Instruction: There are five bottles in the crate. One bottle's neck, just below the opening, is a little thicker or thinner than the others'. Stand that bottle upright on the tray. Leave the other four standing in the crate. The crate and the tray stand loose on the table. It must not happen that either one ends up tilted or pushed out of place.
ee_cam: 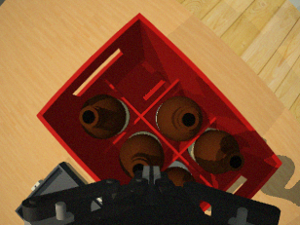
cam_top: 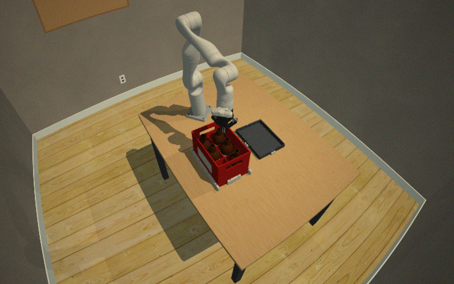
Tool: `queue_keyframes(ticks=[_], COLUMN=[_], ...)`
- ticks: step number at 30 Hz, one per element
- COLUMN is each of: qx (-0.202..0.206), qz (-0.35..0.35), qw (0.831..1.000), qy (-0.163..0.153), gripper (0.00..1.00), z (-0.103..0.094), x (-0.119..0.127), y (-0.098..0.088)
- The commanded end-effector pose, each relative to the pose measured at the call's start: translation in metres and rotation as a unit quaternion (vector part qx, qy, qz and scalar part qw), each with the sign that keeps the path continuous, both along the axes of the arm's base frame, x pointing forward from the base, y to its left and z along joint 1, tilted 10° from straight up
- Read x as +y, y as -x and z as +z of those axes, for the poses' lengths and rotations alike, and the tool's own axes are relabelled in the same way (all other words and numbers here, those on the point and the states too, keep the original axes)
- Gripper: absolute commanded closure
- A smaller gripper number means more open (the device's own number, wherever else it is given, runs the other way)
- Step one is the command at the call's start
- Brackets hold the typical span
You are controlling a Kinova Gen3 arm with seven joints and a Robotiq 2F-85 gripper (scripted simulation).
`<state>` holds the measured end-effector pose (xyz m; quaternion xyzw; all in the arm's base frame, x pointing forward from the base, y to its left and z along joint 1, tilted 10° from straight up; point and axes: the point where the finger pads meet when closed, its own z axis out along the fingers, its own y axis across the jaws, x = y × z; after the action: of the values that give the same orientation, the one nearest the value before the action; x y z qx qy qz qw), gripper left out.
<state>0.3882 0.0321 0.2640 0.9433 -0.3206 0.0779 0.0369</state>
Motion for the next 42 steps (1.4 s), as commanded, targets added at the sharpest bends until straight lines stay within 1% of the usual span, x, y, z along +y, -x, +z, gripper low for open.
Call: queue_keyframes(ticks=[1, 5, 6, 42], qx=[0.000, 0.000, 0.000, 0.000], qz=[0.015, 0.015, 0.015, 0.015], qw=[1.000, 1.000, 1.000, 1.000], qy=[0.001, 0.001, 0.001, 0.001], gripper=[1.00, 1.00, 0.36, 0.36], z=[-0.0011, -0.0011, -0.0011, -0.0011], x=[0.0178, 0.0180, 0.0180, 0.0180], y=[0.0030, 0.0031, 0.0031, 0.0030])
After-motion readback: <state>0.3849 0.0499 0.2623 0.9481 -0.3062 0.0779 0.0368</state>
